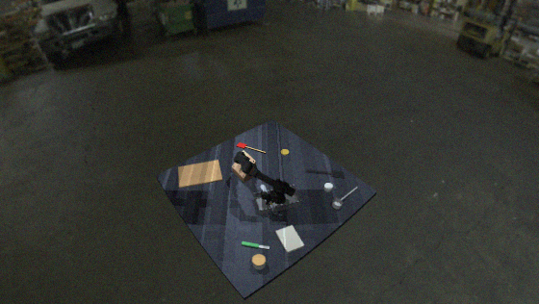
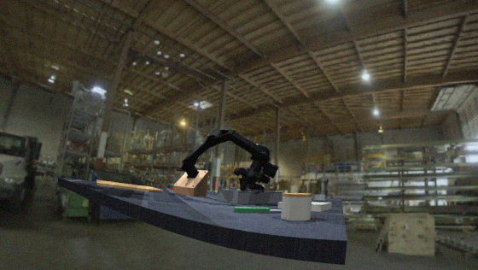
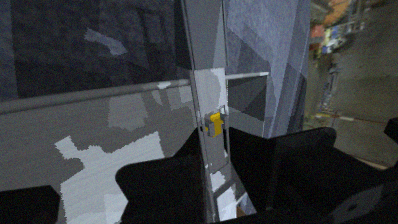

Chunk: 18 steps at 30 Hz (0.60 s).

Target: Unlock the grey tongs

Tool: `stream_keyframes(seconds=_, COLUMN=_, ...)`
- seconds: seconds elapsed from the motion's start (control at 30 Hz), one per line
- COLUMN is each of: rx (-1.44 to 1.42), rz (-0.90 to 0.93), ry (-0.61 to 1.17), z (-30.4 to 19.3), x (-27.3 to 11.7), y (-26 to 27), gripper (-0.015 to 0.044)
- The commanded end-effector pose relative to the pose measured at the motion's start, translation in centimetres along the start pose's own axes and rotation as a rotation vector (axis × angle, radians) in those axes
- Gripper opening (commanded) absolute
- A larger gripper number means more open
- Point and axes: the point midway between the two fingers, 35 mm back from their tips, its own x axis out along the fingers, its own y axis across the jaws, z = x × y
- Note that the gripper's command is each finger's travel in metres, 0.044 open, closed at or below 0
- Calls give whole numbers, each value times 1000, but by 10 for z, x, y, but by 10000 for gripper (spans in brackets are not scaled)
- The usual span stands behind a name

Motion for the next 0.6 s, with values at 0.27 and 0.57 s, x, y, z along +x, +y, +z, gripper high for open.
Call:
stream_keyframes(seconds=0.27, rx=-91, rz=73, ry=-76, z=-2, x=-65, y=-39, gripper=-150)
stream_keyframes(seconds=0.57, rx=-41, rz=129, ry=-45, z=-4, x=-63, y=-39, gripper=-150)
